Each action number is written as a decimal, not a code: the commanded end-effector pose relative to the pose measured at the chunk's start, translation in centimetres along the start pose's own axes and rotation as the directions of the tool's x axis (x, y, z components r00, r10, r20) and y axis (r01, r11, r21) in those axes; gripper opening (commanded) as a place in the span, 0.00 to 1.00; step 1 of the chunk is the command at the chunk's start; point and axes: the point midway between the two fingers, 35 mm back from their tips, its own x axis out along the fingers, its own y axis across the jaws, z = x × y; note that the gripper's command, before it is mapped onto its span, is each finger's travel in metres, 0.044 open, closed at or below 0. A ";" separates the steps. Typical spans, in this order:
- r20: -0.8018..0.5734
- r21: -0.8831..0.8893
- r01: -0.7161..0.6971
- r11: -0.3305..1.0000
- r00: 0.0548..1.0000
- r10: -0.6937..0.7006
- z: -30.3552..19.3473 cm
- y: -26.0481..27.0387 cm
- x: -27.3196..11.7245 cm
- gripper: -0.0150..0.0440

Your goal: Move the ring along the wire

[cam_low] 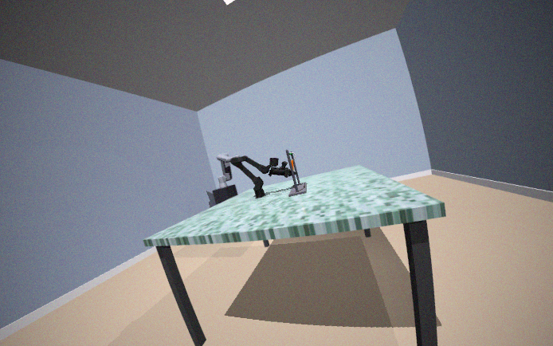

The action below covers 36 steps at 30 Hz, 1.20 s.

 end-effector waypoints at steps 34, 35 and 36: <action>-0.001 0.001 0.001 1.000 1.000 -0.001 0.2 0.0 -1.2 0.53; -0.002 0.001 0.001 1.000 1.000 -0.001 0.2 0.0 -1.4 0.53; -0.002 0.001 0.002 1.000 1.000 -0.002 0.2 0.0 -1.5 0.53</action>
